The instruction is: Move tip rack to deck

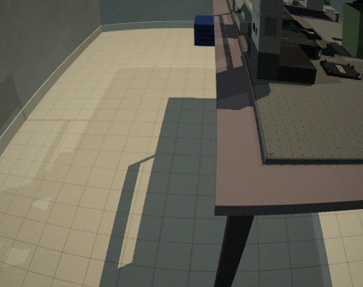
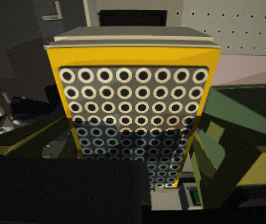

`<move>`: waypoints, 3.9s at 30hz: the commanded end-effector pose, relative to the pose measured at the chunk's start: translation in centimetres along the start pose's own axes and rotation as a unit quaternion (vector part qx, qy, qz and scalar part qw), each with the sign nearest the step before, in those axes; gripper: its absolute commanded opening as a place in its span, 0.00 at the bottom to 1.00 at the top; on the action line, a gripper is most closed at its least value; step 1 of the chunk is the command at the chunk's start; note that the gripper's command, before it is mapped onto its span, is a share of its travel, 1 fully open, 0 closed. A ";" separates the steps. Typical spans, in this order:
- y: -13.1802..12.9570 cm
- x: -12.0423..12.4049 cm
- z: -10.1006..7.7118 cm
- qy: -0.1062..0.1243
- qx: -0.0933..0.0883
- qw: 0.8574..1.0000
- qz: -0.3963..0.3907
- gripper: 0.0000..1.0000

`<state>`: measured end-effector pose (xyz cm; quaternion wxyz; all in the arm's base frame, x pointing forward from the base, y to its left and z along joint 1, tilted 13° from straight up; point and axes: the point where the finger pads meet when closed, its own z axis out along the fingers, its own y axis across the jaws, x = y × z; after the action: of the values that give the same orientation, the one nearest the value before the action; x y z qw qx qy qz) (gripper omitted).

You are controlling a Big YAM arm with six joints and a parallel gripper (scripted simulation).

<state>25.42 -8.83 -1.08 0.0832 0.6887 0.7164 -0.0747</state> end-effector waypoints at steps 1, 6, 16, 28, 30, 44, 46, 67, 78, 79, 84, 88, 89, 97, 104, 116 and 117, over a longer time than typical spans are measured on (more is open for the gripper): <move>0.3 -0.3 0.6 -0.001 -0.005 1.000 0.001 0.00; 0.9 -0.6 1.2 -0.002 -0.011 1.000 0.003 0.00; 1.8 -0.9 2.2 -0.005 -0.019 1.000 0.005 0.00; 0.2 -0.3 4.8 0.000 -0.005 1.000 0.001 0.00; 0.2 -0.3 4.8 0.000 -0.005 1.000 0.001 0.00; 0.1 -0.3 7.1 0.000 -0.005 1.000 0.001 0.00; 0.3 -0.3 7.3 -0.001 -0.006 1.000 0.002 0.00; 0.6 -0.3 10.2 -0.002 -0.009 1.000 0.000 0.00; 1.1 -0.7 12.0 -0.004 -0.012 1.000 0.003 0.00; 1.0 -0.7 12.2 -0.003 -0.012 1.000 0.003 0.00; 1.0 -0.6 12.7 -0.003 -0.012 1.000 0.001 0.00; 0.7 -0.3 12.5 -0.003 -0.010 1.000 0.002 0.00; 0.7 -0.3 12.5 -0.003 -0.010 1.000 0.002 0.00; 0.7 -0.3 12.5 -0.003 -0.010 1.000 0.002 0.00; 0.7 -0.3 12.5 -0.003 -0.010 1.000 0.002 0.00; 0.7 -0.3 12.5 -0.003 -0.010 1.000 0.002 0.00; 0.7 -0.3 12.5 -0.003 -0.010 1.000 0.002 0.00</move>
<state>25.62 -11.63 -13.49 0.0831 0.6889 0.7162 -0.0744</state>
